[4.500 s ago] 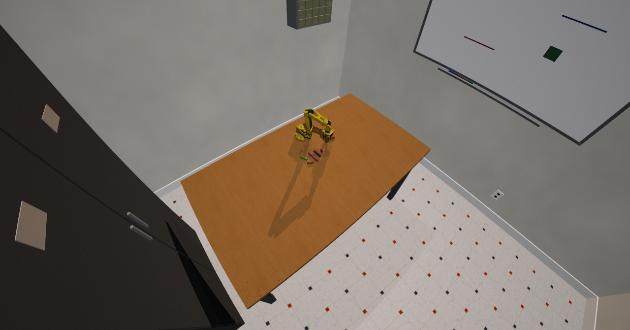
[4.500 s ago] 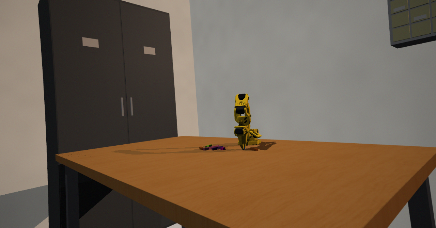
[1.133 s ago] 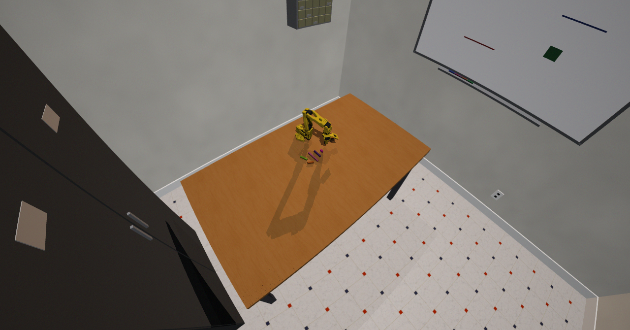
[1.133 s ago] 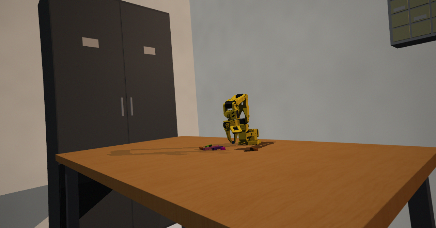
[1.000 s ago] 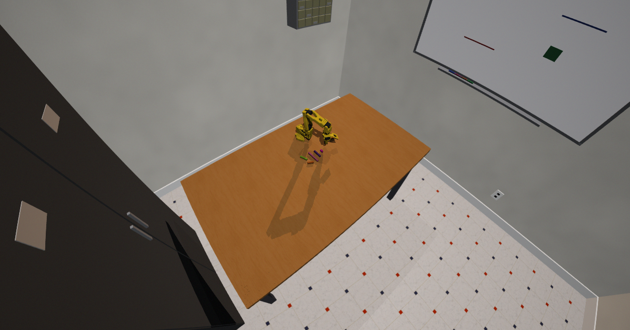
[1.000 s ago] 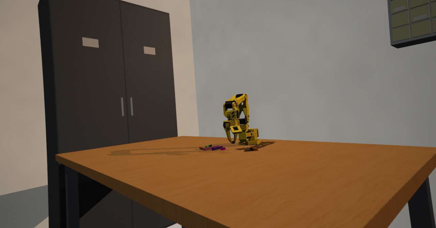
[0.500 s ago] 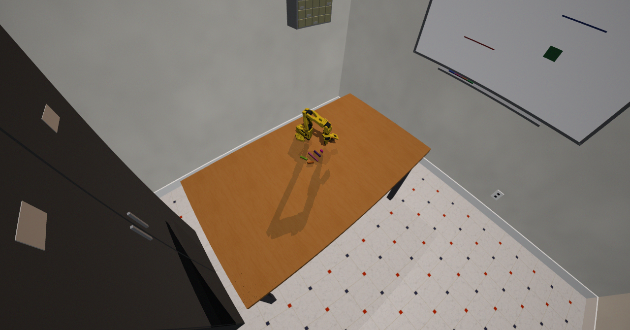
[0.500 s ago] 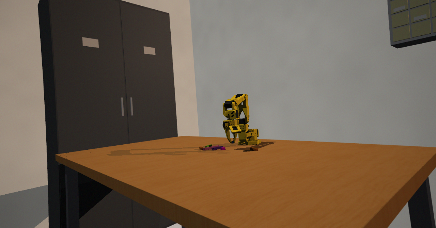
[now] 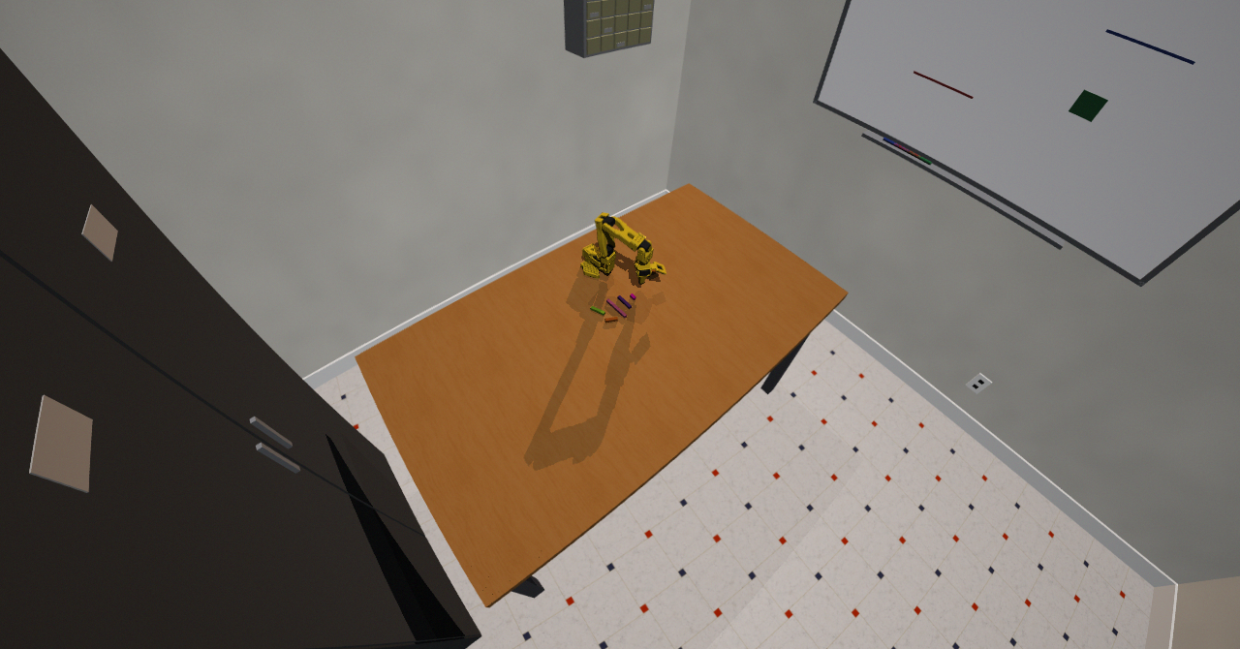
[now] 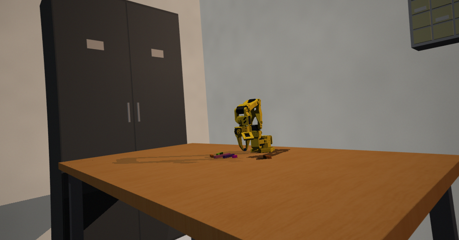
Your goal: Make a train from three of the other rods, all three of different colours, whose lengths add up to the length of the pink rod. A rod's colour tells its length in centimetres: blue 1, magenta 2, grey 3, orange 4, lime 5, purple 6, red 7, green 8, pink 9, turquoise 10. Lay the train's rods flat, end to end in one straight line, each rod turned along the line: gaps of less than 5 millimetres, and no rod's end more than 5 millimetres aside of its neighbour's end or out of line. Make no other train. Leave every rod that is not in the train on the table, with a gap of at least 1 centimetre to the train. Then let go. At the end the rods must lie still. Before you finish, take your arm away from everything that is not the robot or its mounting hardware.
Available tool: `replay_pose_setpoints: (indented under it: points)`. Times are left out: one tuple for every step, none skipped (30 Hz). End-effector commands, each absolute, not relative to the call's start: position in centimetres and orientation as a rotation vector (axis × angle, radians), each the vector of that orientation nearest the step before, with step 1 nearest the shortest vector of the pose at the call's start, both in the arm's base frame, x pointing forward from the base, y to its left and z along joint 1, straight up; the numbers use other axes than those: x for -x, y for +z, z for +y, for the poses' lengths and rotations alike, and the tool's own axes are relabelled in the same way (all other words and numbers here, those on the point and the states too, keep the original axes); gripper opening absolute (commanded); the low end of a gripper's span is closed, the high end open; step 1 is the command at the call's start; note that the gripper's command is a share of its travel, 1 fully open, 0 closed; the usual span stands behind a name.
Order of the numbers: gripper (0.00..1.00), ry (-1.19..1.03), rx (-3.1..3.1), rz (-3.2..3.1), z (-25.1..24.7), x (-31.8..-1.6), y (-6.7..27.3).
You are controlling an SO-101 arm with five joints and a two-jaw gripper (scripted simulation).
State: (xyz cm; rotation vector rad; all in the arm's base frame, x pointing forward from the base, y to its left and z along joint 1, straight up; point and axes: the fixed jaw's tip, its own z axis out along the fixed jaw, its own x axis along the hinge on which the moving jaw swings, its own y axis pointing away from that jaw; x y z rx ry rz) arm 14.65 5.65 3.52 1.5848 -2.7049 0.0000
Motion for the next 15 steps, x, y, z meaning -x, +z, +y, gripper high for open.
replay_pose_setpoints:
  points:
    - [0.00, 0.029, -1.617, -2.800, 6.1, -16.1, 4.6]
    - [0.00, 0.029, -1.617, -2.800, 6.1, -16.1, 4.5]
    - [0.00, 0.029, -1.617, -2.800, 6.1, -16.1, 4.4]
    - [0.00, 0.029, -1.617, -2.800, 6.1, -16.1, 4.3]
    - [0.00, 0.029, -1.617, -2.800, 6.1, -16.1, 4.3]
    - [0.00, 0.029, -1.617, -2.800, 6.1, -16.1, 4.3]
    - [0.00, 0.029, -1.617, -2.800, 6.1, -16.1, 4.2]
    - [0.00, 0.029, -1.617, -2.800, 6.1, -16.1, 4.1]
    - [0.00, 0.029, -1.617, -2.800, 6.1, -16.2, 3.9]
    - [0.00, 0.029, -1.617, -2.800, 6.1, -16.2, 3.8]
    - [0.00, 0.029, -1.617, -2.800, 6.1, -16.2, 3.7]
    - [0.00, 0.029, -1.617, -2.800, 6.1, -16.2, 3.6]
    - [0.00, 0.029, -1.617, -2.800, 6.1, -16.2, 3.5]
    - [0.00, 0.029, -1.617, -2.800, 6.1, -16.2, 3.3]
    - [0.00, 0.029, -1.617, -2.800, 6.1, -16.2, 3.2]
